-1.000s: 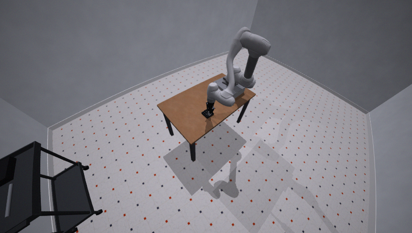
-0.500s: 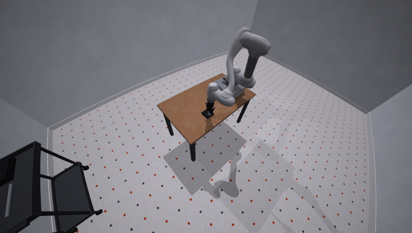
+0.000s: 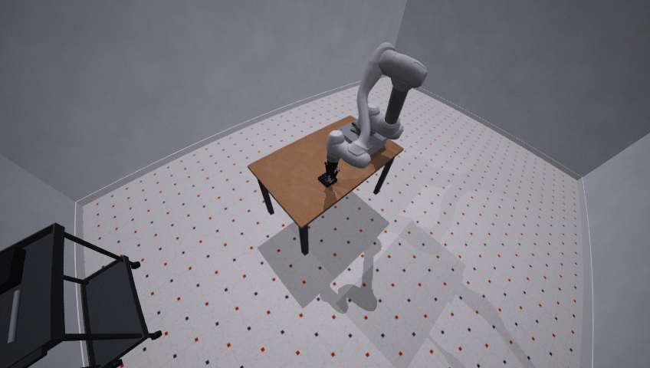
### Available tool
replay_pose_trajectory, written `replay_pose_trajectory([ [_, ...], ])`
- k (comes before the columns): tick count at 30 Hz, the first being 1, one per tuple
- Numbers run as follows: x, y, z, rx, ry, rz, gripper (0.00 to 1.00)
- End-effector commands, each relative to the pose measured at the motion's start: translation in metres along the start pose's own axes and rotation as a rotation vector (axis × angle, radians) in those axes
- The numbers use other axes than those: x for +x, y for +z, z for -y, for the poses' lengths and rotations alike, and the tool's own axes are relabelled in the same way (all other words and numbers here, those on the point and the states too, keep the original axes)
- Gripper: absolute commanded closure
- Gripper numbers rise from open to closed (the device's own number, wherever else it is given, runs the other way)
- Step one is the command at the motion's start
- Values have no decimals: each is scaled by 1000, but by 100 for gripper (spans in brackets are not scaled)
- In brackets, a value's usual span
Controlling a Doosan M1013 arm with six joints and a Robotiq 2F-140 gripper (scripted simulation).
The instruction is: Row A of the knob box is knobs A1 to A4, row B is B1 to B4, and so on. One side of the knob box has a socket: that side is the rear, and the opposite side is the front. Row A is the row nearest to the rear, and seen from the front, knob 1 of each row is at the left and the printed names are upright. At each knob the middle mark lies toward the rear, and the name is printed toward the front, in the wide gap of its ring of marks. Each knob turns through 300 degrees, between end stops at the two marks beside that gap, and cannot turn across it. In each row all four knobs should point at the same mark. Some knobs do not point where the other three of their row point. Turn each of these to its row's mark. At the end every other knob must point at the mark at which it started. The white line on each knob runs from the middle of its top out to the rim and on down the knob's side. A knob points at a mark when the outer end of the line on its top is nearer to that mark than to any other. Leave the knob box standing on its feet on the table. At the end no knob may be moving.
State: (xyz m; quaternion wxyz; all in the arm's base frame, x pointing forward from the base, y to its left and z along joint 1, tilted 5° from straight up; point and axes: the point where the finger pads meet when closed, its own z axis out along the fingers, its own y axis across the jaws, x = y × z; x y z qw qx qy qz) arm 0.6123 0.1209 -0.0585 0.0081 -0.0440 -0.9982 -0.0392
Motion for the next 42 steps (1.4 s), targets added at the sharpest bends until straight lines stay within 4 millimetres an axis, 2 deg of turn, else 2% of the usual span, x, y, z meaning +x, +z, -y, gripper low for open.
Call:
replay_pose_trajectory([
  [1,0,0,0,0,0,0,95],
  [3,0,0,0,0,0,0,95],
  [4,0,0,0,0,0,0,88],
  [28,0,-1,0,0,0,0,88],
  [42,0,-27,0,0,0,0,88],
])
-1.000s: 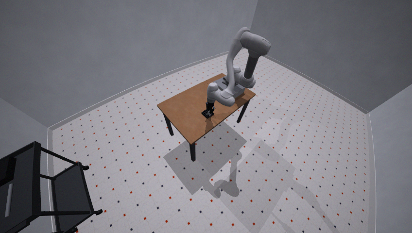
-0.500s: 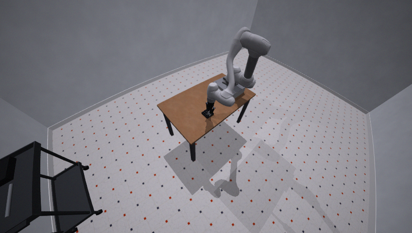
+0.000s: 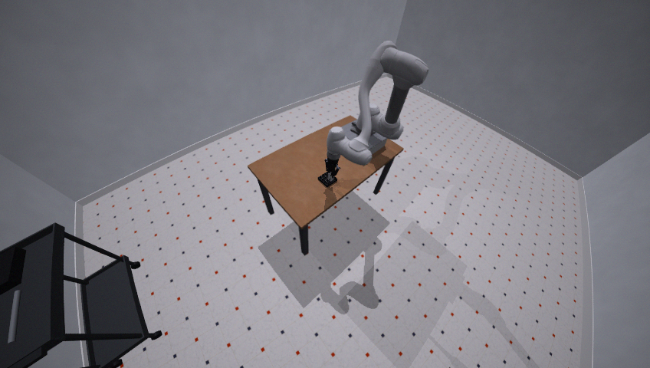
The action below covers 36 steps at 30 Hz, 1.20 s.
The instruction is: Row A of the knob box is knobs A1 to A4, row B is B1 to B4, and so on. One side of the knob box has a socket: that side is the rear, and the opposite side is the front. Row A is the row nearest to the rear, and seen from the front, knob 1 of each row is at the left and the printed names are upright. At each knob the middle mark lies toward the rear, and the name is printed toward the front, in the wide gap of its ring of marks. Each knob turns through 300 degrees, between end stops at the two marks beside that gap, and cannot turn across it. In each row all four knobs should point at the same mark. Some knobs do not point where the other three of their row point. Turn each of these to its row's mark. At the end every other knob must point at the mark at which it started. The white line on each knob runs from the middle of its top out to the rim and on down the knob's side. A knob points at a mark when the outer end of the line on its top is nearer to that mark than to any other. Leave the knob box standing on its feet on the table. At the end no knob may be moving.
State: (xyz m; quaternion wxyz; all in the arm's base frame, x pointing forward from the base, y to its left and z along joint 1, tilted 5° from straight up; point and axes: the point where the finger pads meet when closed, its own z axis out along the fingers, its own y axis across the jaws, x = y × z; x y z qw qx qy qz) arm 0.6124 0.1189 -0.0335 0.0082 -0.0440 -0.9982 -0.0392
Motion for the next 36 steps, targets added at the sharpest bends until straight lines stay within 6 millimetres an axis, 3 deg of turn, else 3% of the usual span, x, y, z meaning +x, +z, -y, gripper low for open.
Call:
replay_pose_trajectory([
  [1,0,-5,0,0,0,0,88],
  [24,0,-13,0,0,12,0,88],
  [33,0,-14,0,0,204,0,88],
  [36,0,-16,0,0,376,0,88],
])
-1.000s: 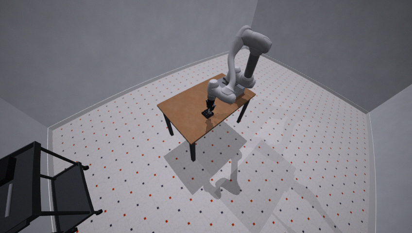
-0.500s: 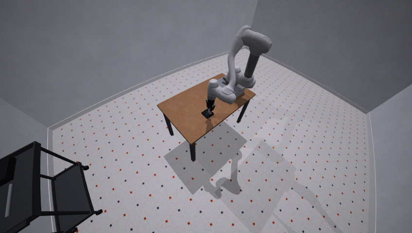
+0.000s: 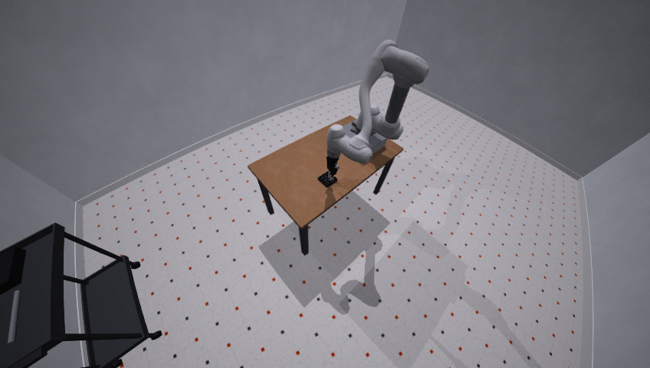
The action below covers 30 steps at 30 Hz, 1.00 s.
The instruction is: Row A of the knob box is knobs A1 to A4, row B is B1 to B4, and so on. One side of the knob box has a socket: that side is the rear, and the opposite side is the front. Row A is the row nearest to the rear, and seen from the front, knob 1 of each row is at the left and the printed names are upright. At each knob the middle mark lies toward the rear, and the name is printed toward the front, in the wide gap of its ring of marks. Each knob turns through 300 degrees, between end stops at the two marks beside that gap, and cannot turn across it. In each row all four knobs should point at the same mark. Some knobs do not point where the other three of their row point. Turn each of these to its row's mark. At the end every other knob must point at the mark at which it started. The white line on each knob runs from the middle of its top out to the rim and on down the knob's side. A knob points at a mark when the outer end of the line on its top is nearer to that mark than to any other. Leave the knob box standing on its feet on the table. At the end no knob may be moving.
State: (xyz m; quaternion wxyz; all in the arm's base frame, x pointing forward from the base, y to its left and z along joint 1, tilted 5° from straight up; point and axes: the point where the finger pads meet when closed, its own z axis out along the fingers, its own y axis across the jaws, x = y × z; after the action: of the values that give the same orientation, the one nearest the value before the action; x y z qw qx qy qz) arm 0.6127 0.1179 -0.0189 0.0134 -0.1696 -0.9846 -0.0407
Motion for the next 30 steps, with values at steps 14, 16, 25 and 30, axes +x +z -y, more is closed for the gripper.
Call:
replay_pose_trajectory([
  [14,0,-5,0,4,640,3,88],
  [16,0,-6,0,4,783,4,88],
  [25,0,-8,0,3,1159,4,88],
  [30,0,-9,0,3,1334,5,88],
])
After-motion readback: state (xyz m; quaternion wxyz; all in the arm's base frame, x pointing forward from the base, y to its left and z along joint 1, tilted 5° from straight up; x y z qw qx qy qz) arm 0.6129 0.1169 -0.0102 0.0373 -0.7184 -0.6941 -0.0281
